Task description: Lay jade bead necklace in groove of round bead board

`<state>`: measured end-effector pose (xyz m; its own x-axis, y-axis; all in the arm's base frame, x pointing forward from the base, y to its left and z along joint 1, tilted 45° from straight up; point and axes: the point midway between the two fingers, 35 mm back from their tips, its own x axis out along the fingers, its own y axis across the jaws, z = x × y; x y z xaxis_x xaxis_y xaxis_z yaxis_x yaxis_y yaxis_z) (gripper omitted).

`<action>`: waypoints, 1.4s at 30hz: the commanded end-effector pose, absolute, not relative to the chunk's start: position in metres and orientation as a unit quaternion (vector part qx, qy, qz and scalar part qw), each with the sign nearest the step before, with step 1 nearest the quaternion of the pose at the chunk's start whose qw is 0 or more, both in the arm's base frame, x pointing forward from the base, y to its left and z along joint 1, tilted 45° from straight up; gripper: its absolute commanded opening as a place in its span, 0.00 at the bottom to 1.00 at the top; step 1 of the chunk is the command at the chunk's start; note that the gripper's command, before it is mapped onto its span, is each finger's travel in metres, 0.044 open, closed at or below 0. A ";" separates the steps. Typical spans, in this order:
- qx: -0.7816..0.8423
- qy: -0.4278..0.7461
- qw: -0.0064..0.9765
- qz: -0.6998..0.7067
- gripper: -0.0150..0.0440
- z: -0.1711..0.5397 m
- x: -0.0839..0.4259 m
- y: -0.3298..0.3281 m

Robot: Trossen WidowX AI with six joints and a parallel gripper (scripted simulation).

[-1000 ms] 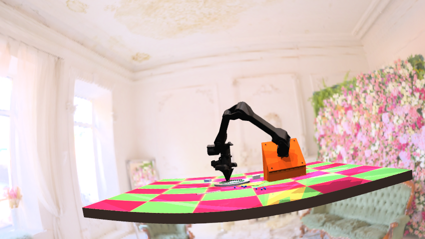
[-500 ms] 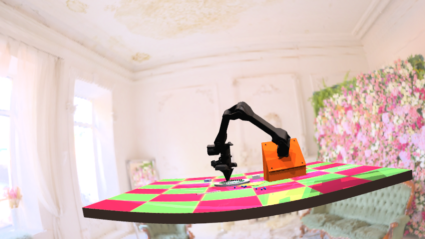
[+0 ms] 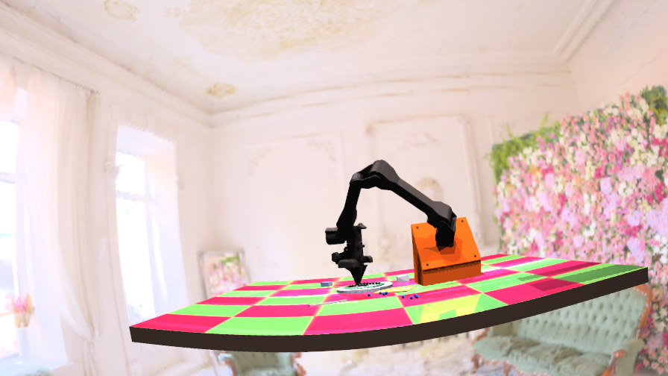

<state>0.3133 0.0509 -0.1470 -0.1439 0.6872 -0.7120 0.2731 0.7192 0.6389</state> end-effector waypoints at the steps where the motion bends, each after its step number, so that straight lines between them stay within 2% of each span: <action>1: 0.328 0.734 0.566 0.183 0.25 -0.145 0.313 0.050; 23: 0.330 0.734 0.564 0.182 0.25 -0.155 0.313 0.045; 39: 0.330 0.734 0.565 0.182 0.97 -0.150 0.315 0.039; 40: 0.332 0.734 0.564 0.182 1.00 -0.151 0.313 0.042; 42: 0.330 0.734 0.564 0.182 1.00 -0.149 0.314 0.040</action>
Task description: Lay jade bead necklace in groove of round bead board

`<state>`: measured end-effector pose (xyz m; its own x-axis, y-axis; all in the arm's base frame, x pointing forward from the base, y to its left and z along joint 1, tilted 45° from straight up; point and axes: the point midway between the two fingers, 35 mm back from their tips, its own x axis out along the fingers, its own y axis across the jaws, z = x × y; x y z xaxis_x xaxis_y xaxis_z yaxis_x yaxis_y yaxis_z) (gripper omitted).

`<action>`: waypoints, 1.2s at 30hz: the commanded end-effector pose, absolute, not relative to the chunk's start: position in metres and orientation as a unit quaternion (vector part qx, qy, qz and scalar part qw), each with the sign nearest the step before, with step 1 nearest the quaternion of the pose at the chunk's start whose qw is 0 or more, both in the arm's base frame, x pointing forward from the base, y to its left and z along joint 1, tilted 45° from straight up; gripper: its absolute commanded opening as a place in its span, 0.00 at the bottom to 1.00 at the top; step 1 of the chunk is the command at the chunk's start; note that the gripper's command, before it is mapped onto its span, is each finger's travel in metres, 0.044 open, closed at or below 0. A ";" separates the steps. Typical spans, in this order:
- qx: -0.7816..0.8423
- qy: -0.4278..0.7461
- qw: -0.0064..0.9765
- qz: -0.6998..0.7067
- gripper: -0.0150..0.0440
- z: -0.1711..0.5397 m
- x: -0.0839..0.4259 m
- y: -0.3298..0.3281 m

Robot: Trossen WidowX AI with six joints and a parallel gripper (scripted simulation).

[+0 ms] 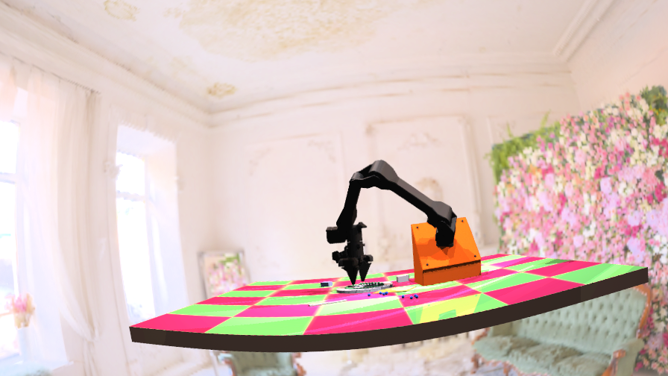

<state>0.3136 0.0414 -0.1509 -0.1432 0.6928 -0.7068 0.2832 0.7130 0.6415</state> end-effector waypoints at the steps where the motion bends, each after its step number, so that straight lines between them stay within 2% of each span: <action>1: 0.330 0.734 0.565 0.182 1.00 -0.149 0.314 0.040; 17: 0.330 0.734 0.565 0.182 1.00 -0.149 0.314 0.040; 29: 0.311 0.729 0.574 0.205 0.47 -0.101 0.251 0.034; 36: 0.309 0.728 0.575 0.208 0.46 -0.095 0.241 0.034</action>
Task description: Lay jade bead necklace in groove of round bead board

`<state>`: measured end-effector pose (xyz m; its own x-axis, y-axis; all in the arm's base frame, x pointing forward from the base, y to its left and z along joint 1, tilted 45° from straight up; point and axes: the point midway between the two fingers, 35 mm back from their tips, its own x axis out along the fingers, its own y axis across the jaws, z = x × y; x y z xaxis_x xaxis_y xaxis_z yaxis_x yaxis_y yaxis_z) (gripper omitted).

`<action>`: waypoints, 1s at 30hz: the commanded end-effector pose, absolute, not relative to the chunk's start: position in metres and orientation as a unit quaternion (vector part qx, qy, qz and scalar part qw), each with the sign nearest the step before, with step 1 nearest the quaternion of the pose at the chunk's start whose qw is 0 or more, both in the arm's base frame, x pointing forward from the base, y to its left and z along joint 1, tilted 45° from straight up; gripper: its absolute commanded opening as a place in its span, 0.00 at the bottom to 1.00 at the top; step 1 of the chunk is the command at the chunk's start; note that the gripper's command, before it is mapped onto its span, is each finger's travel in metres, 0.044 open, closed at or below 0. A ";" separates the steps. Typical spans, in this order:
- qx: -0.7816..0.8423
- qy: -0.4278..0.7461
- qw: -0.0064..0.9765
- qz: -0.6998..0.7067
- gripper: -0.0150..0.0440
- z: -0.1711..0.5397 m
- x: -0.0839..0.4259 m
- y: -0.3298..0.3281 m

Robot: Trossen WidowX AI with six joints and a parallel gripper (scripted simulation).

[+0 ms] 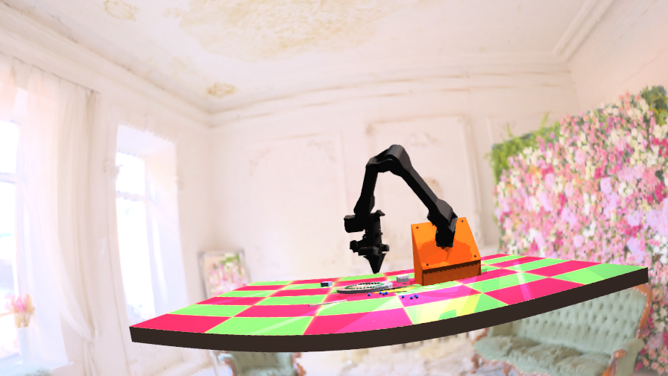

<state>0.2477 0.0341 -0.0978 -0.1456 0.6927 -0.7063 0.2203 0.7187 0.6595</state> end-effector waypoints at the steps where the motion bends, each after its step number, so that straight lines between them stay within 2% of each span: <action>1: 0.309 0.728 0.575 0.208 0.46 -0.096 0.241 0.035; 30: 0.310 0.728 0.574 0.209 0.46 -0.123 0.235 0.062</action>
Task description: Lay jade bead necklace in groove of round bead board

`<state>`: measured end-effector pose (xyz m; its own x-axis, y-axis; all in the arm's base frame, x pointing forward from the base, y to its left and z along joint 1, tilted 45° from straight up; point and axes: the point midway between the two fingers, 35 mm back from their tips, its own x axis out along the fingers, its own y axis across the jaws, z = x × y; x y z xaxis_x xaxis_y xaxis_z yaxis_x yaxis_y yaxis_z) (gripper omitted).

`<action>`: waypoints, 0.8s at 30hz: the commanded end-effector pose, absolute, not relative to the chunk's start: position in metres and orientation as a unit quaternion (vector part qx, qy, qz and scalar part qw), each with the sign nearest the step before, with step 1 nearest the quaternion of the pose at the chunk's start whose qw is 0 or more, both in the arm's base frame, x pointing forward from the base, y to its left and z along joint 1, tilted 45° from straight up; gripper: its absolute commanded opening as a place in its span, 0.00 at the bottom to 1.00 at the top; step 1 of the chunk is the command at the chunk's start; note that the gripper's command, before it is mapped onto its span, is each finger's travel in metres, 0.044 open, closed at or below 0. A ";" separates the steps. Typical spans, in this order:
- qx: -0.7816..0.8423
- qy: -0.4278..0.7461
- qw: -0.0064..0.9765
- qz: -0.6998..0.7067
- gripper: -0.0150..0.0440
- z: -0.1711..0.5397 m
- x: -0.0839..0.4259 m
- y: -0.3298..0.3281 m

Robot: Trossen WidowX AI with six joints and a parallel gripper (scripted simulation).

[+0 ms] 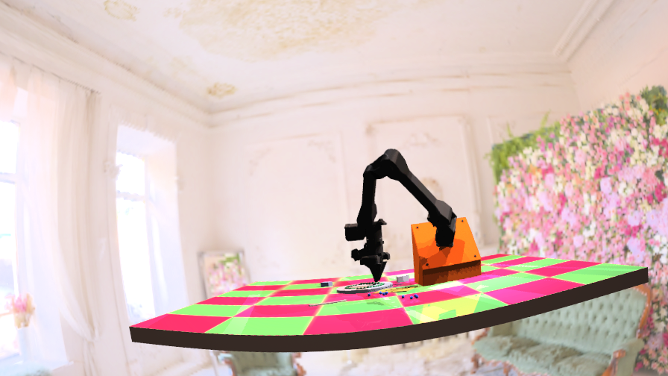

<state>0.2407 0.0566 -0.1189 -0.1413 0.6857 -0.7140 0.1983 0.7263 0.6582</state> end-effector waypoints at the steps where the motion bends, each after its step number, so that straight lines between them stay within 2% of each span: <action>1: 0.310 0.728 0.574 0.209 0.46 -0.123 0.235 0.062; 8: 0.310 0.728 0.574 0.209 0.46 -0.124 0.235 0.062; 13: 0.306 0.728 0.577 0.210 0.25 -0.123 0.237 0.061; 24: 0.306 0.728 0.577 0.210 0.25 -0.123 0.237 0.061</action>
<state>0.2368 0.0610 -0.1232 -0.1474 0.6876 -0.7110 0.2038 0.7245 0.6584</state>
